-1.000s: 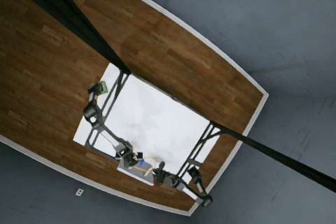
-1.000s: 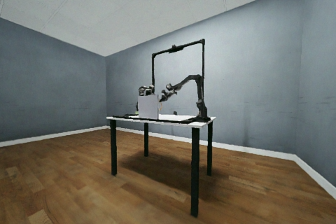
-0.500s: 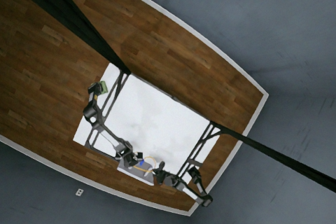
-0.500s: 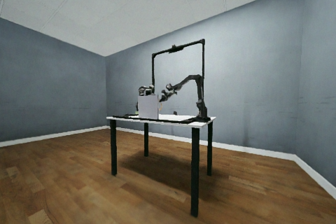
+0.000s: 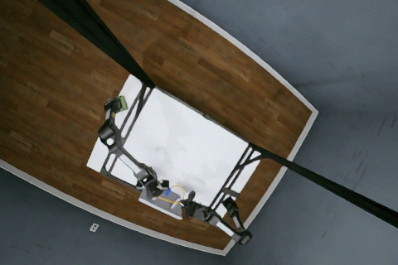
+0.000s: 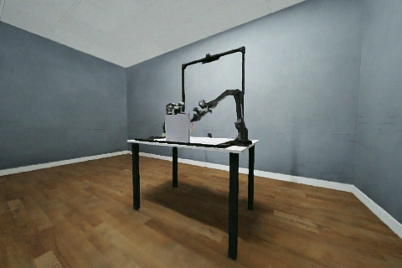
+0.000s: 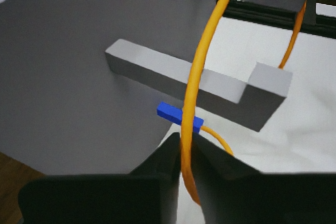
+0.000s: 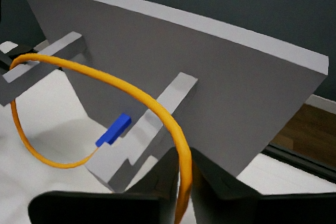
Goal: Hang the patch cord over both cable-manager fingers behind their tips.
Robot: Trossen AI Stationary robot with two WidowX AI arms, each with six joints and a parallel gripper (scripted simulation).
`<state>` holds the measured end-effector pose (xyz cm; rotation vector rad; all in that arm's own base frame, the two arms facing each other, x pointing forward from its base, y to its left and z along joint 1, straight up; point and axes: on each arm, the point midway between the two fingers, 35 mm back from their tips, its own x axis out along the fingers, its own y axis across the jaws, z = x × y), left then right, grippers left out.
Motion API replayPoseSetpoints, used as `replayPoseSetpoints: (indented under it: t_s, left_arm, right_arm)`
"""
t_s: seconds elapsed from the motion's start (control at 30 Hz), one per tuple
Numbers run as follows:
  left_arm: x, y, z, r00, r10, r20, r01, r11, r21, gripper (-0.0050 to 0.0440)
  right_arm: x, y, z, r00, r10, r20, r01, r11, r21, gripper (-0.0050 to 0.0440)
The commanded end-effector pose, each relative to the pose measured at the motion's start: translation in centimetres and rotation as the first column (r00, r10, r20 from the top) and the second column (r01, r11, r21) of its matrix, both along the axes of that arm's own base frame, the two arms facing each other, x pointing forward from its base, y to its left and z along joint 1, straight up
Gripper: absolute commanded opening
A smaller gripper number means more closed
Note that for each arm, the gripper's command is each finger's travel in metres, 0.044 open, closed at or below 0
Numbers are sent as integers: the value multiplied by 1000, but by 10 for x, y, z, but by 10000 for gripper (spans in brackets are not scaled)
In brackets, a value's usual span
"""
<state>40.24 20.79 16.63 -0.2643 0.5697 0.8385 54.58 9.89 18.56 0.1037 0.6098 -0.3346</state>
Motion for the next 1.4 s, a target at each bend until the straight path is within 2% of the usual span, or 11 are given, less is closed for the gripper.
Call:
replayPoseSetpoints:
  t_s: [0.0,0.73,1.37]
  left_arm:
    - [1,1,13,1000,0,29,0,1000,10,25]
    - [1,1,13,1000,0,29,0,1000,10,25]
    - [1,1,13,1000,0,29,0,1000,10,25]
  right_arm:
    - [-3,-4,22,999,8,40,-8,1000,15,25]
    - [1,-7,16,997,76,26,-77,997,17,25]
    - [5,-13,6,983,184,11,-184,983,18,25]
